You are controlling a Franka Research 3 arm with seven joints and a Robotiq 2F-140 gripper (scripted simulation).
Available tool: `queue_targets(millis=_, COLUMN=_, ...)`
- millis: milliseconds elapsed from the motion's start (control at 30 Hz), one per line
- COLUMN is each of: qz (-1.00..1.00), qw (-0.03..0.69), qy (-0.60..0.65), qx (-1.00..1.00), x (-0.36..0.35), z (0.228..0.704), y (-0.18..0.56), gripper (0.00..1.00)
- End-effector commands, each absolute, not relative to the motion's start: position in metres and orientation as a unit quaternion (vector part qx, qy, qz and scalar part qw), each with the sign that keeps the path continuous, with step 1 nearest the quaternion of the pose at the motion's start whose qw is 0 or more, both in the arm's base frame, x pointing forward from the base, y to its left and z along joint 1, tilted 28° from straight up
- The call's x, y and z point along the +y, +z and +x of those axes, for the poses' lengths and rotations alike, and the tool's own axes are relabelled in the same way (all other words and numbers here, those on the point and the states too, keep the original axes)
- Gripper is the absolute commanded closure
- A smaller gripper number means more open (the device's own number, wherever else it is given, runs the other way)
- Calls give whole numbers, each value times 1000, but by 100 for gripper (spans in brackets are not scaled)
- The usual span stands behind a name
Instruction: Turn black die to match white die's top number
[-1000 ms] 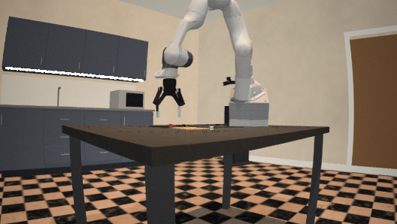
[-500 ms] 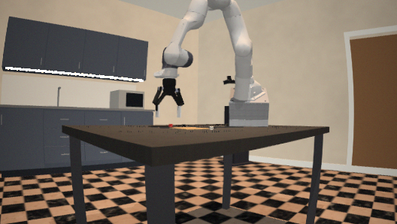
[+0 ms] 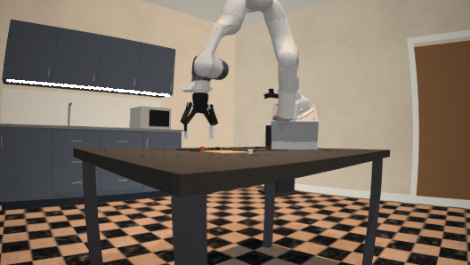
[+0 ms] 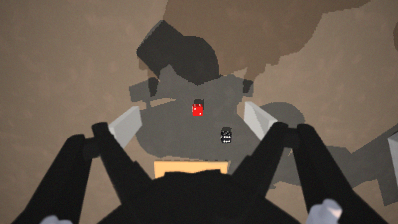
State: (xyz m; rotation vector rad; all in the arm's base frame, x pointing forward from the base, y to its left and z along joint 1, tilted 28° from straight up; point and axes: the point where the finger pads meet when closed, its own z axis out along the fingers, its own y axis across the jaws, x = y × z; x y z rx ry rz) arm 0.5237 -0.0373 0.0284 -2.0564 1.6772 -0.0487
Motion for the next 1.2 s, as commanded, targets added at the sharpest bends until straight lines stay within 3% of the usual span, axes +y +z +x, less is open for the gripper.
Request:
queue_targets(millis=0, qz=-753, qw=242, qy=-20, qx=611, x=-38, z=525, y=29, gripper=0)
queue_targets(millis=567, qz=-753, qw=242, qy=-20, qx=611, x=-36, z=522, y=29, gripper=0)
queue_targets(millis=1167, qz=-753, qw=242, qy=-20, qx=611, x=4, z=469, y=24, gripper=0)
